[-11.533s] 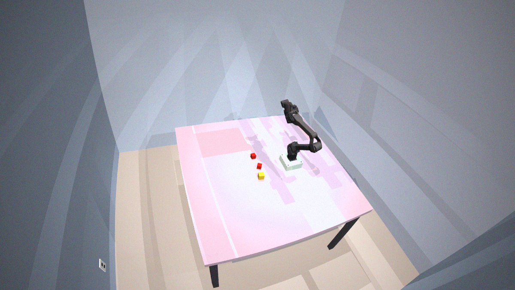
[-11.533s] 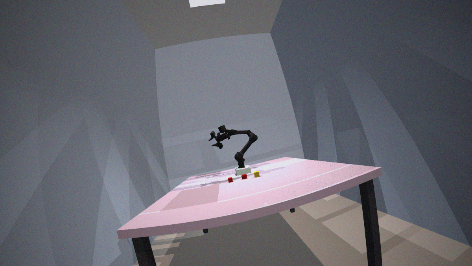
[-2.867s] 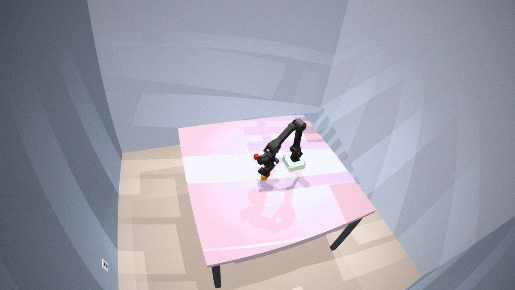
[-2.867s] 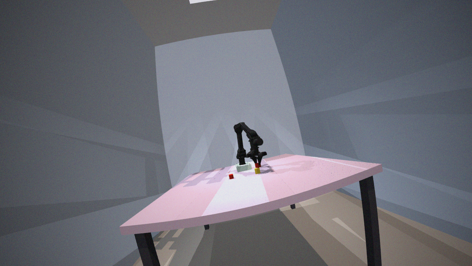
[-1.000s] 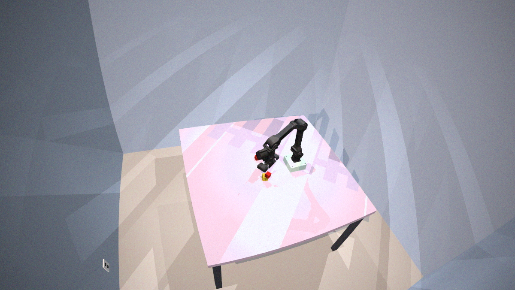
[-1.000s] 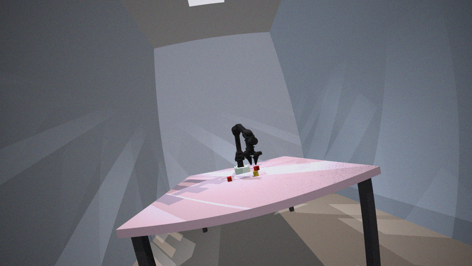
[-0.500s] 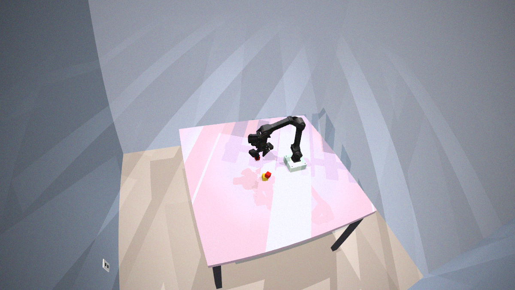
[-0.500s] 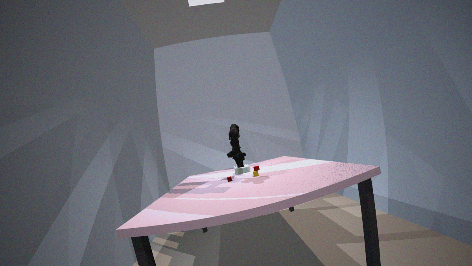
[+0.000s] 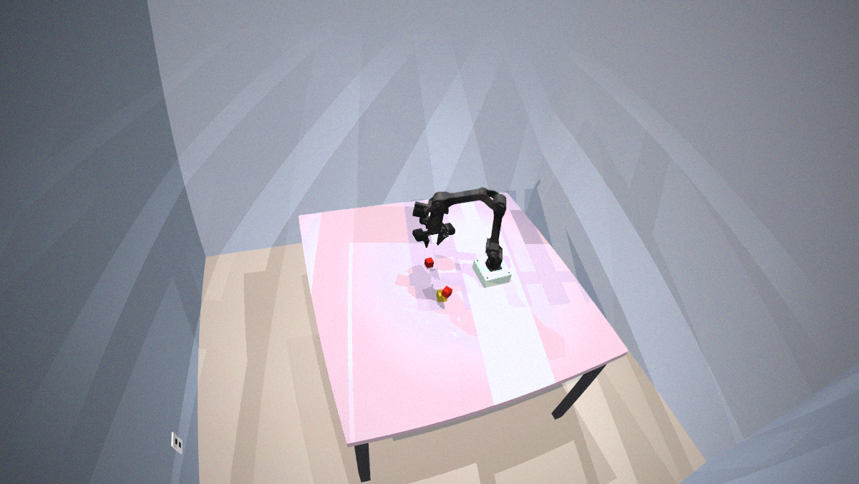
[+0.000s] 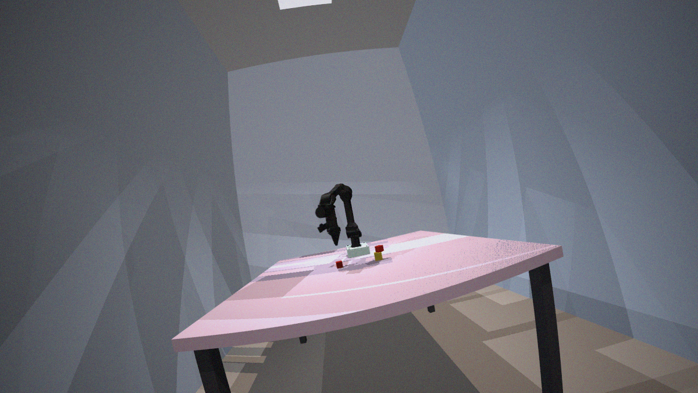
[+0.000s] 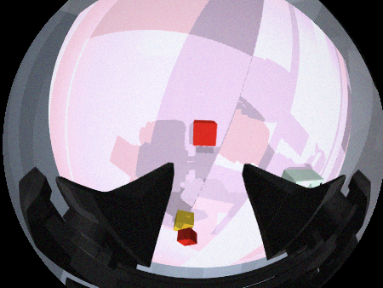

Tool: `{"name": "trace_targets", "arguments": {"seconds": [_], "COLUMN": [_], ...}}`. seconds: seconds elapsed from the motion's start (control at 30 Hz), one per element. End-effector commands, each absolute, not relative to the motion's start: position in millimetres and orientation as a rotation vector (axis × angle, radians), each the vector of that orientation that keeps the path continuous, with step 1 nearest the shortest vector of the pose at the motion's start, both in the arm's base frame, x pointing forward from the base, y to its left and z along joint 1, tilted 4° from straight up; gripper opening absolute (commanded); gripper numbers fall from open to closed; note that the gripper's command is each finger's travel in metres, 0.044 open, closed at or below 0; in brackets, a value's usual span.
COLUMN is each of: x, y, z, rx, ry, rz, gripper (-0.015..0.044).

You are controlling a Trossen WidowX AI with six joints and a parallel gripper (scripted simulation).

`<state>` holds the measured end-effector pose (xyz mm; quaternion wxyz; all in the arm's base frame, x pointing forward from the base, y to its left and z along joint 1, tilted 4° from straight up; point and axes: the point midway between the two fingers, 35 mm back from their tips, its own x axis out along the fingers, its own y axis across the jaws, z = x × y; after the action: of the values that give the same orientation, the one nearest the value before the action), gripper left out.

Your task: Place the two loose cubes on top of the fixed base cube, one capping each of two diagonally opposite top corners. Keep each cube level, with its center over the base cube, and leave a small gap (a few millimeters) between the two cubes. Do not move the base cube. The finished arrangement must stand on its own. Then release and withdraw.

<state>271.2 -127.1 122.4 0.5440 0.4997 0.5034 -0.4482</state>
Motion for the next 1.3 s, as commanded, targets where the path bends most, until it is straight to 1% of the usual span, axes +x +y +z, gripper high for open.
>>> {"name": "trace_targets", "arguments": {"seconds": [0.0, 0.23, 1.27], "x": [270, 275, 279], "y": [-131, -130, -129], "z": [118, 63, 18], "rx": [1.195, 1.196, 1.196], "ry": [1.196, 1.196, 1.196], "rz": [-1.064, -1.064, -1.064], "gripper": [0.0265, 0.0265, 0.0265]}}
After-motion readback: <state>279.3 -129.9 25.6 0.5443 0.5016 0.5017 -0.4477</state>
